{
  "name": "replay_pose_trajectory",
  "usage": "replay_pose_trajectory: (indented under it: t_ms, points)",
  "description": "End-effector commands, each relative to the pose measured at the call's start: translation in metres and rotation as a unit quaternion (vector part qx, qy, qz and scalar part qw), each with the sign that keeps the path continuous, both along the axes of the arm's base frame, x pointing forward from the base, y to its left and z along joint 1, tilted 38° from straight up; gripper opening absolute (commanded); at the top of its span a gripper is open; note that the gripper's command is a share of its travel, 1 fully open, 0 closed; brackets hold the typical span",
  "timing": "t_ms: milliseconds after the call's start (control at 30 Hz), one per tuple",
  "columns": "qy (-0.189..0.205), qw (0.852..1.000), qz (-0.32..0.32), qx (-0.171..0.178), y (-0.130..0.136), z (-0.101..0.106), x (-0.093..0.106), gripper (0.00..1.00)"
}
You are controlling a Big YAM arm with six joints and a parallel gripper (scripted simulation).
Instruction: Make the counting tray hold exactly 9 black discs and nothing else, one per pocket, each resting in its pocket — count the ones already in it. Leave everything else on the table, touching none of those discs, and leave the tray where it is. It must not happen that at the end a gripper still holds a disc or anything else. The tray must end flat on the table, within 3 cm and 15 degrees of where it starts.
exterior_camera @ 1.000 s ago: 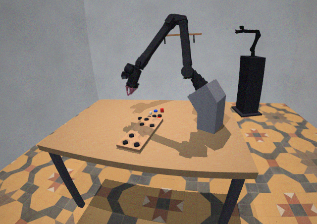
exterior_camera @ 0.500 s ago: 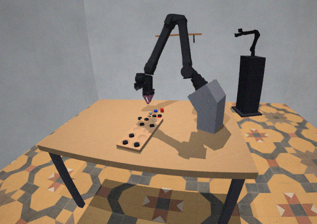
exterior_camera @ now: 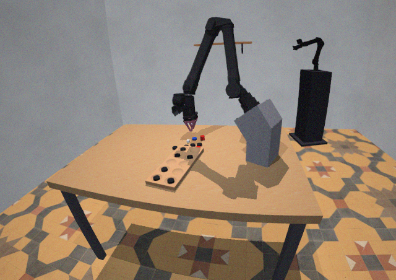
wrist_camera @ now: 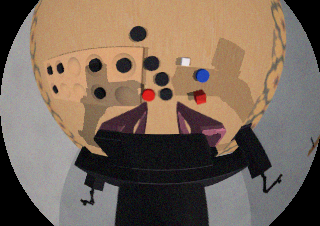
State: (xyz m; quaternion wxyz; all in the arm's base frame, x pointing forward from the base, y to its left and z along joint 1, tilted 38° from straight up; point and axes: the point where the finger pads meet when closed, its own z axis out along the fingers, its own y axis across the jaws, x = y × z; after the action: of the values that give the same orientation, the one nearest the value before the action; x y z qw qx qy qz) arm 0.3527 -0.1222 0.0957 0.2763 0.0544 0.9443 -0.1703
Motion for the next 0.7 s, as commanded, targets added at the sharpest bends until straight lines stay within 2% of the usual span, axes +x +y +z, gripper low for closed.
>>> replay_pose_trajectory:
  t_ms: [0,667]
  points:
    - [-0.006,1.0,0.009,-0.007,0.0006,0.0082,0.0061,0.44]
    - [-0.011,1.0,0.005,-0.007,-0.006,0.0042,0.0143,0.44]
